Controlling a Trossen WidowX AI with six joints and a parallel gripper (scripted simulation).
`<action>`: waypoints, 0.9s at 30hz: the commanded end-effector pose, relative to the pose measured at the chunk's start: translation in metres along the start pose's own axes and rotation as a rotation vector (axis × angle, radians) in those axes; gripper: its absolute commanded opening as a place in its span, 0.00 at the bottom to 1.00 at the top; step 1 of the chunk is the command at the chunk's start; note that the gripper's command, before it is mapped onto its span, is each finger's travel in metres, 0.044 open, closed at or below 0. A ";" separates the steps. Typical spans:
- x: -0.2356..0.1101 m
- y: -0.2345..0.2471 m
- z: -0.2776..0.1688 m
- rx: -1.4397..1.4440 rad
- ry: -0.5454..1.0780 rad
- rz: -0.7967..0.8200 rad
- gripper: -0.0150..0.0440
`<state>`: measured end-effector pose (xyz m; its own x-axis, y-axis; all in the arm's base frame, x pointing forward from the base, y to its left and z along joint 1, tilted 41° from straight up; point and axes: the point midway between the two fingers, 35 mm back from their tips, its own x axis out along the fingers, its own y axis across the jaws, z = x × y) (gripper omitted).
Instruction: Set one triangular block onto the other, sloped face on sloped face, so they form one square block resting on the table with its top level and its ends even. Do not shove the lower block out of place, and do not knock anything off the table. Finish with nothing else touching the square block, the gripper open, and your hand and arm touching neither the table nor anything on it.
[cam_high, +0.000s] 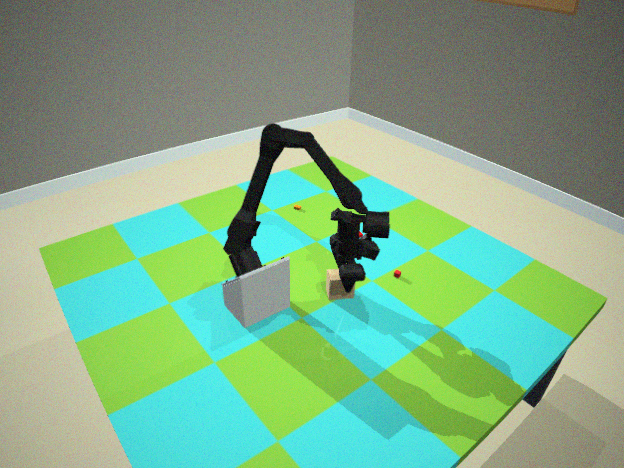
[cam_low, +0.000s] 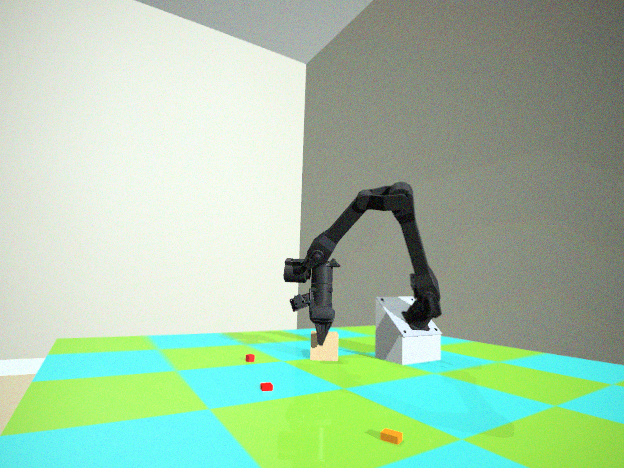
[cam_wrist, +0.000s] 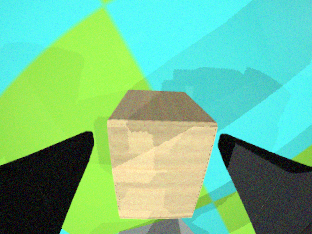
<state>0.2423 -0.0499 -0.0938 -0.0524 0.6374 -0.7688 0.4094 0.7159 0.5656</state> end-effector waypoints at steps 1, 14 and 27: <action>0.000 0.000 0.000 0.000 0.000 0.000 1.00; -0.111 -0.001 0.000 0.001 0.000 -0.004 1.00; -0.108 -0.002 0.004 0.006 -0.024 -0.003 1.00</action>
<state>0.2513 -0.1214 -0.0126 -0.0327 0.6270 -0.7783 0.4106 0.7184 0.5615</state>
